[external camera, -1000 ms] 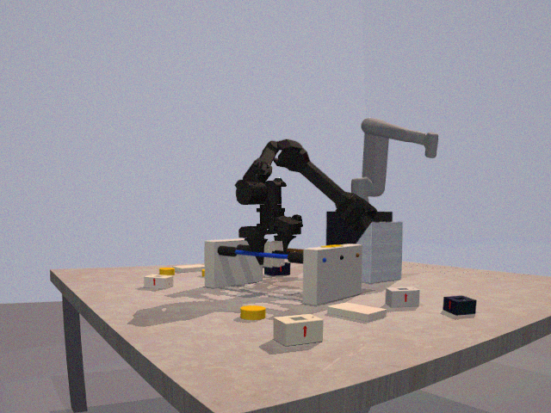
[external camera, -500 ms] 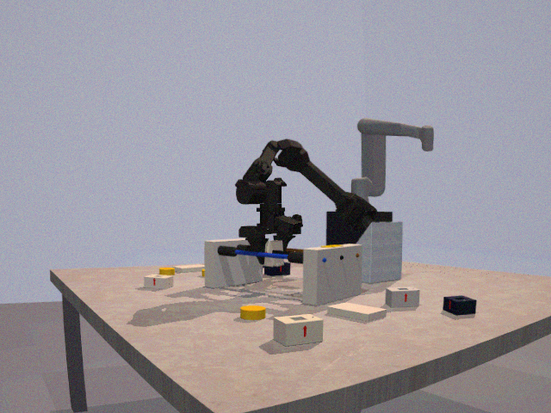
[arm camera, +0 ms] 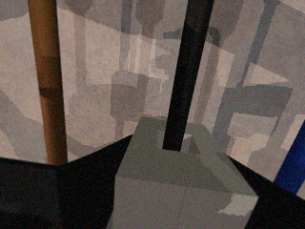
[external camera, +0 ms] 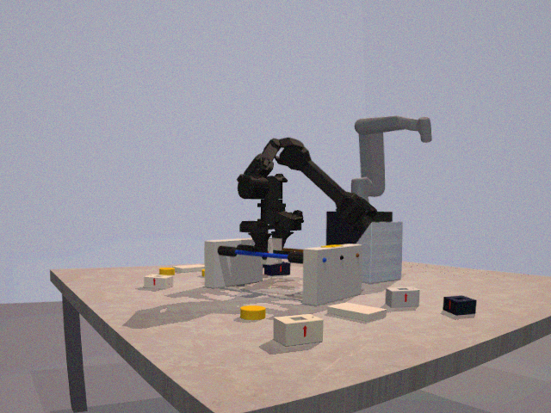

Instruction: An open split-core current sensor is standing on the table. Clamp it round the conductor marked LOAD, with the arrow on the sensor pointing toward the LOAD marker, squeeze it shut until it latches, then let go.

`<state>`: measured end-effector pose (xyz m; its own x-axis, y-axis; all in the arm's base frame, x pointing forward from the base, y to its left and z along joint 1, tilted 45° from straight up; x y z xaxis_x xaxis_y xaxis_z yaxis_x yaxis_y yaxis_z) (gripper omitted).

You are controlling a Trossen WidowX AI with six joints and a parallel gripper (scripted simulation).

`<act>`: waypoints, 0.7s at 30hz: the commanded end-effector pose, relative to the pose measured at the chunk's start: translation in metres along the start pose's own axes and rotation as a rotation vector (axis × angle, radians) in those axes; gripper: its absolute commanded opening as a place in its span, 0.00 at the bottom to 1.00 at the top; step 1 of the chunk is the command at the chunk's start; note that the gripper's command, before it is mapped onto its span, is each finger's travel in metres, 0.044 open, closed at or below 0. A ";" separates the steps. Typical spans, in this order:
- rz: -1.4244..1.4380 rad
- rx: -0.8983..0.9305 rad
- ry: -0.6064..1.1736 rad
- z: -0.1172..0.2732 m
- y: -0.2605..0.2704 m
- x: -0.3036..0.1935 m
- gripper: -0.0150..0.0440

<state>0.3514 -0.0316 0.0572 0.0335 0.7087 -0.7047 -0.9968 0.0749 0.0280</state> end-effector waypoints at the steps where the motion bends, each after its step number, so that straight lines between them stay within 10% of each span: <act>1: 0.001 0.001 0.000 -0.001 0.000 0.000 0.25; 6: 0.001 0.001 0.000 -0.001 0.000 0.000 0.25; 21: 0.001 0.001 0.000 -0.001 0.000 0.000 0.92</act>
<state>0.3514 -0.0316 0.0570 0.0329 0.7087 -0.7048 -0.9968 0.0748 0.0287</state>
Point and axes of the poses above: the point midway between the two fingers, 35 mm back from their tips, its own z axis back along the fingers, its own y axis across the jaws, x = y × z, the point moved 6 cm from there along z, back along the fingers, and after that the axes turned 12 degrees about -z, right-handed, at the moved point
